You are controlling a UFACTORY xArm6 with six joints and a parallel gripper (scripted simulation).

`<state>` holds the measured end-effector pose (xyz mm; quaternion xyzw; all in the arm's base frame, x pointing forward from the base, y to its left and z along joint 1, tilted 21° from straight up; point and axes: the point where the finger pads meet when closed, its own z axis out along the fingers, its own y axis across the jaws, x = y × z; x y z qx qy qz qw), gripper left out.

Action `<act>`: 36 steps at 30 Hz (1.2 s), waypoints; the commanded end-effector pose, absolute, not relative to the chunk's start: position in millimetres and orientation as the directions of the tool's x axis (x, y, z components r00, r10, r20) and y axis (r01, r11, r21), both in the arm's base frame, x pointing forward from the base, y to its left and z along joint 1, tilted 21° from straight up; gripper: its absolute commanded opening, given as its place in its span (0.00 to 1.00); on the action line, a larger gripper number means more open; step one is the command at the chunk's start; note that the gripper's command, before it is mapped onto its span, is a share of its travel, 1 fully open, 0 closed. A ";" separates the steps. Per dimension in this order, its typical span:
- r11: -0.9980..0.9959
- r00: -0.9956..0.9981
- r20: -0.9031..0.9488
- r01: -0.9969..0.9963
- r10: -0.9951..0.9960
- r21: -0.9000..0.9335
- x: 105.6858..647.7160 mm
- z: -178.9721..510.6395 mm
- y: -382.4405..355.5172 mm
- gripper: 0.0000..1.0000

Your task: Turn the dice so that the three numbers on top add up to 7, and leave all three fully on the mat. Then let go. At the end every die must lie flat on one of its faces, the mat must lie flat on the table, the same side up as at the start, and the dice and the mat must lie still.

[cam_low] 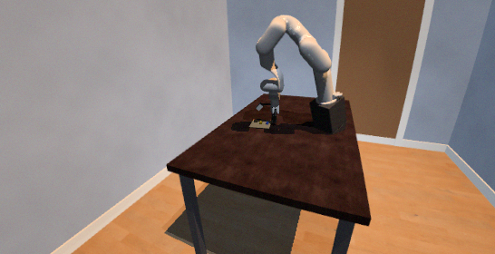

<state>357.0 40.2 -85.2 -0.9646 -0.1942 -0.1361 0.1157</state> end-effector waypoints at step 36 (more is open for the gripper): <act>-0.696 0.668 0.341 0.716 0.662 -0.051 381.4 10.4 68.4 0.11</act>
